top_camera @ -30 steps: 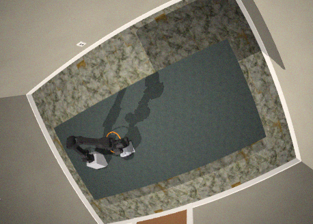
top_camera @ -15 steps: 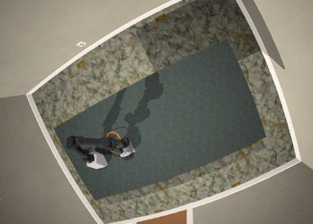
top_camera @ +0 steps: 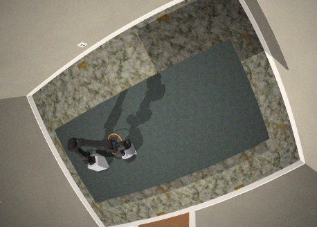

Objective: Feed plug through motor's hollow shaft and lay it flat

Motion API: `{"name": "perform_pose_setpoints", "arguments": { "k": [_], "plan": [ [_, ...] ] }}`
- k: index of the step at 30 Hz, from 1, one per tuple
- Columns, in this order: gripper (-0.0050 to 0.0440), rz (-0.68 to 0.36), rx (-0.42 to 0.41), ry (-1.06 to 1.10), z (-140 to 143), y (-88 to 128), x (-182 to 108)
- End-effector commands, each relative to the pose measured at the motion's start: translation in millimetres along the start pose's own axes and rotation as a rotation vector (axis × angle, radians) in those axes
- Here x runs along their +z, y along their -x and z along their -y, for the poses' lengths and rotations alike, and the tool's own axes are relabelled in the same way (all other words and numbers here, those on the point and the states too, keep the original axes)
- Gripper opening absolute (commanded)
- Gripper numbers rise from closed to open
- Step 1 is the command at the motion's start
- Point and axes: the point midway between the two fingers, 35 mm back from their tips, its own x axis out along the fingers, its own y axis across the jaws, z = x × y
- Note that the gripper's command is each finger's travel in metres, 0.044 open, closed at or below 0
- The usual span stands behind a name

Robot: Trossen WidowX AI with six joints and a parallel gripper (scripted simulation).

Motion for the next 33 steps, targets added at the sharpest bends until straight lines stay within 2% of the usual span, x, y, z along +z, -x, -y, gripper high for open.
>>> {"name": "perform_pose_setpoints", "arguments": {
  "k": [1,33],
  "plan": [
    [0.0,0.004,-0.001,0.003,0.2,-0.8,1.7],
    [0.0,0.004,-0.001,0.003,0.2,-1.4,5.4]
  ]
}}
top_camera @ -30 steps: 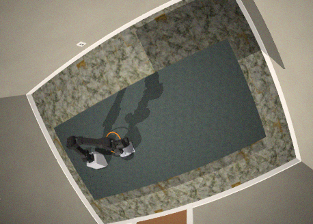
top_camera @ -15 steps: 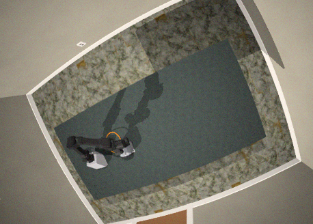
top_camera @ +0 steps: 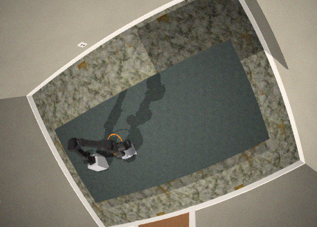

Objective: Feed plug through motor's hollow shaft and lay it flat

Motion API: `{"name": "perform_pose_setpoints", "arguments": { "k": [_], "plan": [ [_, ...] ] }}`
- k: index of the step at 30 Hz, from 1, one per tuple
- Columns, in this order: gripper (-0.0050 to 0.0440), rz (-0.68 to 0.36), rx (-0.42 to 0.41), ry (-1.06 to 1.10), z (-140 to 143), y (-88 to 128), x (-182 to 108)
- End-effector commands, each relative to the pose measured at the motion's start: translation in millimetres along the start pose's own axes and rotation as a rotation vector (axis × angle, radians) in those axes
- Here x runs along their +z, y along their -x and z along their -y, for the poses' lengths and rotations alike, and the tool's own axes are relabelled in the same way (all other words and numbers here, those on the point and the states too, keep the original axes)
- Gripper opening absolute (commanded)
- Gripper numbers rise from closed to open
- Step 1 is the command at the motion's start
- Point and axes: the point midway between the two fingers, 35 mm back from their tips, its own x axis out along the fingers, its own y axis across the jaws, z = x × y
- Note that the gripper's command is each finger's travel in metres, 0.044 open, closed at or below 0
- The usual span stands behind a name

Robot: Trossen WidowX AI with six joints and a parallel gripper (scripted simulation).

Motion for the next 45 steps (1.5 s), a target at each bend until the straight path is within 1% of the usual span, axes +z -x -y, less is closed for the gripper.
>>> {"name": "perform_pose_setpoints", "arguments": {
  "k": [1,45],
  "plan": [
    [0.0,0.005,-0.001,0.003,0.3,-0.8,1.8],
    [0.0,0.005,-0.001,0.003,0.2,-1.6,6.8]
  ]
}}
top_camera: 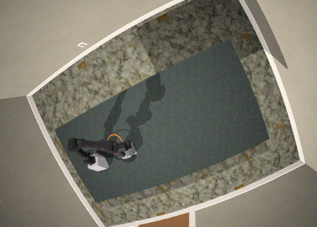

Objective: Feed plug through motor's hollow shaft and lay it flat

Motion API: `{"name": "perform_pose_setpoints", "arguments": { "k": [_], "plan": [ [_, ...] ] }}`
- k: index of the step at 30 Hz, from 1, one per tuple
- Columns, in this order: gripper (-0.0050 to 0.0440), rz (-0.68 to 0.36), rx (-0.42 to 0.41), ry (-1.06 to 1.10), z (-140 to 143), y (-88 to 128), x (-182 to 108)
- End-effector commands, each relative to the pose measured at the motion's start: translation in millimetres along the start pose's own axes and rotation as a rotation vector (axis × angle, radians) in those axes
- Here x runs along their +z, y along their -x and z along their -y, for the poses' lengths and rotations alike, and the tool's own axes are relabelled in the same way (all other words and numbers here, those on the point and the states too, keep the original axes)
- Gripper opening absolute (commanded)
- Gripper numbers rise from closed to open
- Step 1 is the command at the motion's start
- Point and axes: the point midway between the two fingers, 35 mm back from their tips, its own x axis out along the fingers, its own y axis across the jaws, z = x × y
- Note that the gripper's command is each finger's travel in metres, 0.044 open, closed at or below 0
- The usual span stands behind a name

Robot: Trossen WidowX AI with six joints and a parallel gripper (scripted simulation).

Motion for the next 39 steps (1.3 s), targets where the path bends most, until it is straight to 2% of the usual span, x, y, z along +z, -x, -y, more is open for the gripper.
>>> {"name": "perform_pose_setpoints", "arguments": {
  "k": [1,39],
  "plan": [
    [0.0,0.005,-0.001,0.003,0.3,-0.8,1.6],
    [0.0,0.005,-0.001,0.003,0.2,-1.5,6.1]
  ]
}}
